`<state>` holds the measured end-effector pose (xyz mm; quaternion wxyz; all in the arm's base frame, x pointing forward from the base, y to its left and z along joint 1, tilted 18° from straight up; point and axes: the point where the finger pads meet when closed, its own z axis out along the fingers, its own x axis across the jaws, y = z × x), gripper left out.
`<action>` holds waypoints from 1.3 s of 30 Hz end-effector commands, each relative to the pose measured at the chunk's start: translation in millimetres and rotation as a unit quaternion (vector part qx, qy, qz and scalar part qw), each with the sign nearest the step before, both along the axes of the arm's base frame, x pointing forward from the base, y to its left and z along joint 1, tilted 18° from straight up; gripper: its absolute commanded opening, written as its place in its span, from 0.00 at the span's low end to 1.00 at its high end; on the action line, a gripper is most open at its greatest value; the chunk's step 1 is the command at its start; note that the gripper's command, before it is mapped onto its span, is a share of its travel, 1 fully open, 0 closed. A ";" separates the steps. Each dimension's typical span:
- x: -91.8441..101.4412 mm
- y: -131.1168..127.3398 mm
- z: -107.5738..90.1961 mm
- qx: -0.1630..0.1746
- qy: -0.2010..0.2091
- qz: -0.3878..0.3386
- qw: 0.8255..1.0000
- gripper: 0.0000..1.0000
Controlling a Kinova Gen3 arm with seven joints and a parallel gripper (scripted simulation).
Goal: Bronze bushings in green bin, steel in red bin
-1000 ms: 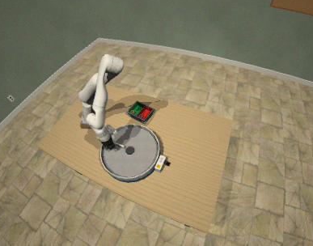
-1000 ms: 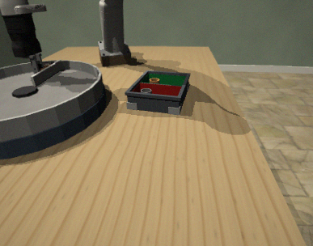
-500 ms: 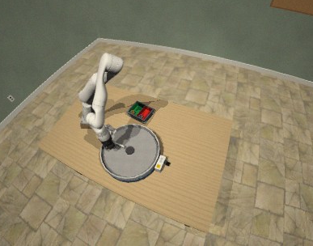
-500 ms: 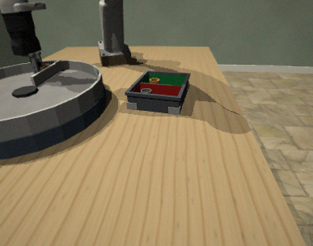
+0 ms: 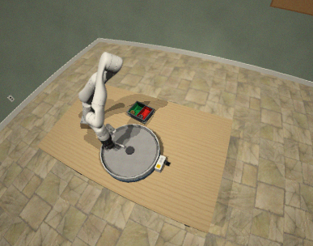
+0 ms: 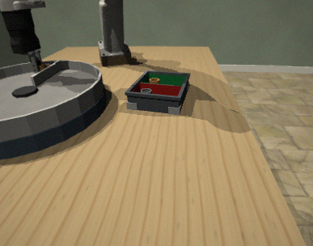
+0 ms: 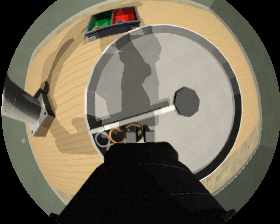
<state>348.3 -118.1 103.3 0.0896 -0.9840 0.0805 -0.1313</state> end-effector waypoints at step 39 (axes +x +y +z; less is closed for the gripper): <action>-3.2 -1.8 12.3 0.000 -0.001 0.000 1.000 0.00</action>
